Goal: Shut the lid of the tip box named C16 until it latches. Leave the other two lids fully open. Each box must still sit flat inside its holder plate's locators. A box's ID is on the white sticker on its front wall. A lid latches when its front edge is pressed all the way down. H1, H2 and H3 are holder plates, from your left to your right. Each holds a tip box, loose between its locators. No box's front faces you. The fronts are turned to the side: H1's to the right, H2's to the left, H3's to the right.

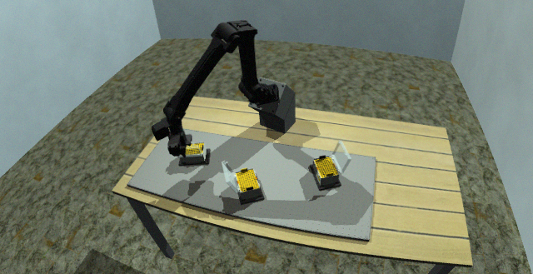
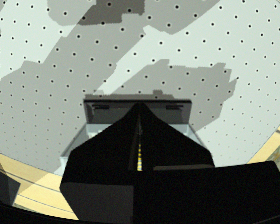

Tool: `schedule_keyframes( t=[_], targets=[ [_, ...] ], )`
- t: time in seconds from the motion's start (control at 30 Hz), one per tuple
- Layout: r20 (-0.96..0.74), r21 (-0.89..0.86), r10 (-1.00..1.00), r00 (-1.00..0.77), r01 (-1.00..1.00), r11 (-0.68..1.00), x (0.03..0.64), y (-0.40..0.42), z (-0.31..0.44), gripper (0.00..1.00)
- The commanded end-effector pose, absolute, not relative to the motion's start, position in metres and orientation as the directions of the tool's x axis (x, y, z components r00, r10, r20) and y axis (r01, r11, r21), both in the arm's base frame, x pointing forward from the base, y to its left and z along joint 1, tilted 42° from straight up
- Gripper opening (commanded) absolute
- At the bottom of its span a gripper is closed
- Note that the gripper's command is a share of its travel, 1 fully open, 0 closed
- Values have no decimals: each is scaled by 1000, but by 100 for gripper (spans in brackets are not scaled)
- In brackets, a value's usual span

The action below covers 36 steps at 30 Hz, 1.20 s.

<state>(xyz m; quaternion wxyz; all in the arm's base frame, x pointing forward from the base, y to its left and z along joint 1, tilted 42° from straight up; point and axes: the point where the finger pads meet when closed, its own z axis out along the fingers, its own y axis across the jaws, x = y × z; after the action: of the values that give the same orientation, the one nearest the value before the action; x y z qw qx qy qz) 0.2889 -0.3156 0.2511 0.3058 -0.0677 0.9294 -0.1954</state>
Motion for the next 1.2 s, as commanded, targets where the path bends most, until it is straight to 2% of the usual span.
schedule_keyframes(
  t=[0.0, 1.17],
  targets=[
    [-549, -412, -245, -799, 4, 911, 289, -313, 254, 0],
    [-545, -431, -257, -798, 4, 902, 265, -321, 249, 0]
  ],
)
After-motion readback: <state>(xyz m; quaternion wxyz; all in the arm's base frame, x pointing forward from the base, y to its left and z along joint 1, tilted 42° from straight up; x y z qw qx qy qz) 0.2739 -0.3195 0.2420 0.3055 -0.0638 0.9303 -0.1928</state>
